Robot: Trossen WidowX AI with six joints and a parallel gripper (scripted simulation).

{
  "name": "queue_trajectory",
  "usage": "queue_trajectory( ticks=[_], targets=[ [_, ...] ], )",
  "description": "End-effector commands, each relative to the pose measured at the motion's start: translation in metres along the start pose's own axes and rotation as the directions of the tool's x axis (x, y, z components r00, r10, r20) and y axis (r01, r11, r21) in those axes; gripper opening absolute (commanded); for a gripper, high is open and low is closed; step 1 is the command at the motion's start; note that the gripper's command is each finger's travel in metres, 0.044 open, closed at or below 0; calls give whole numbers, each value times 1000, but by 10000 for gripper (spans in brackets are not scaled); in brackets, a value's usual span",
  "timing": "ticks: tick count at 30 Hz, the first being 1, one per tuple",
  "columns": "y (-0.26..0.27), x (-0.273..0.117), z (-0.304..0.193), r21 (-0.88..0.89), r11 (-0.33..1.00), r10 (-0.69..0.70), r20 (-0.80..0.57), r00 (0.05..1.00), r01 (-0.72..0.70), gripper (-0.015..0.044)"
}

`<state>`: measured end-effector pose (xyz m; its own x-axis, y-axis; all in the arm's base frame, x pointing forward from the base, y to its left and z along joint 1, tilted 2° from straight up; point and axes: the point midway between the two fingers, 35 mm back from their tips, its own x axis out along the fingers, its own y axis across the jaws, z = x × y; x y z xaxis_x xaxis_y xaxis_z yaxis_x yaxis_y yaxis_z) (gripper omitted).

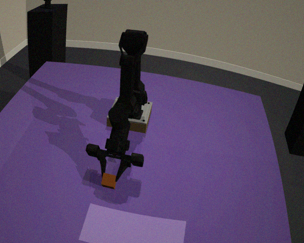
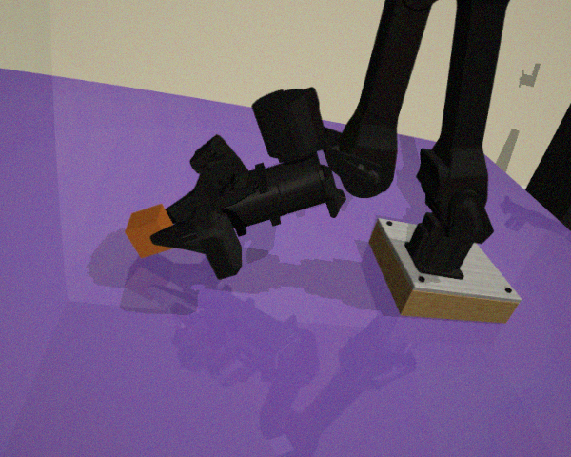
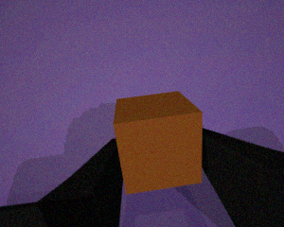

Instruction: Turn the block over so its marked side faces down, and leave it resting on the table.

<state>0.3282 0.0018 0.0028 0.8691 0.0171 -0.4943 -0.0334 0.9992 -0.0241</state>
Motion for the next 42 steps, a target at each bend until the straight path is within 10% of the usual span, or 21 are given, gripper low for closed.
queue_trajectory(
  ticks=[1,20,42],
  targets=[
    [1,0,0,-3,1000,5,2,1000,-5,0],
    [1,0,0,-3,1000,5,2,1000,-5,440],
    [1,0,0,-3,1000,5,2,1000,-5,440]
  ],
)
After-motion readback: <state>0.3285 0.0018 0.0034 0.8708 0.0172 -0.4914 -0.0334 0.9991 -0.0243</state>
